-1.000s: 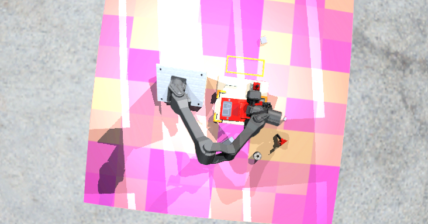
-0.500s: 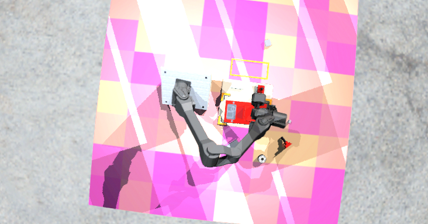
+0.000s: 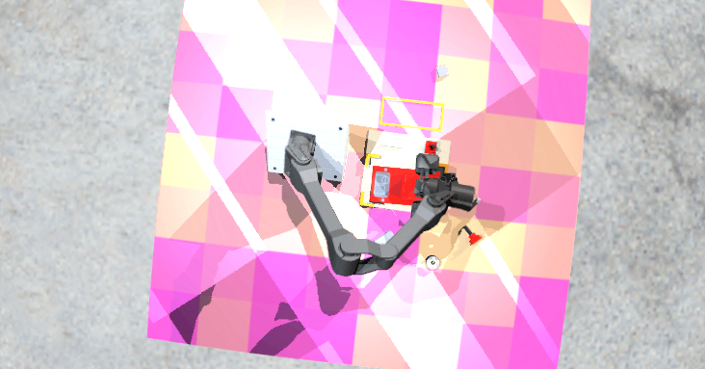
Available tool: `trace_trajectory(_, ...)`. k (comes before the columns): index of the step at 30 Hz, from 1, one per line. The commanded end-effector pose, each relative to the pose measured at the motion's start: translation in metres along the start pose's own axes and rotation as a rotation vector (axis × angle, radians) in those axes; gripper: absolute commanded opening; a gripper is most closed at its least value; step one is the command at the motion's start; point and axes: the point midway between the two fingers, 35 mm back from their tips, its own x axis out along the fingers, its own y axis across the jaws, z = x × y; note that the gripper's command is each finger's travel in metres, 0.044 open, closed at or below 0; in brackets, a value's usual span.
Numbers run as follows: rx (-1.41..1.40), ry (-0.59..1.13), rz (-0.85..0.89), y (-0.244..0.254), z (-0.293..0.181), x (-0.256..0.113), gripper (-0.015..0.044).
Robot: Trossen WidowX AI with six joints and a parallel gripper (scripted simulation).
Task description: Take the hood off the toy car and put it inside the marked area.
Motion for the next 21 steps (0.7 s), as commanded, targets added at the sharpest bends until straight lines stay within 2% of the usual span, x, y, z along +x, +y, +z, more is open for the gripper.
trace_trajectory(1, 0.009, -0.009, -0.003, -0.002, 0.002, -0.006, 0.0000)
trace_trajectory(11, 0.008, -0.009, -0.002, -0.001, 0.002, -0.015, 0.0000)
trace_trajectory(21, 0.008, -0.009, 0.000, -0.001, 0.002, -0.054, 0.0000)
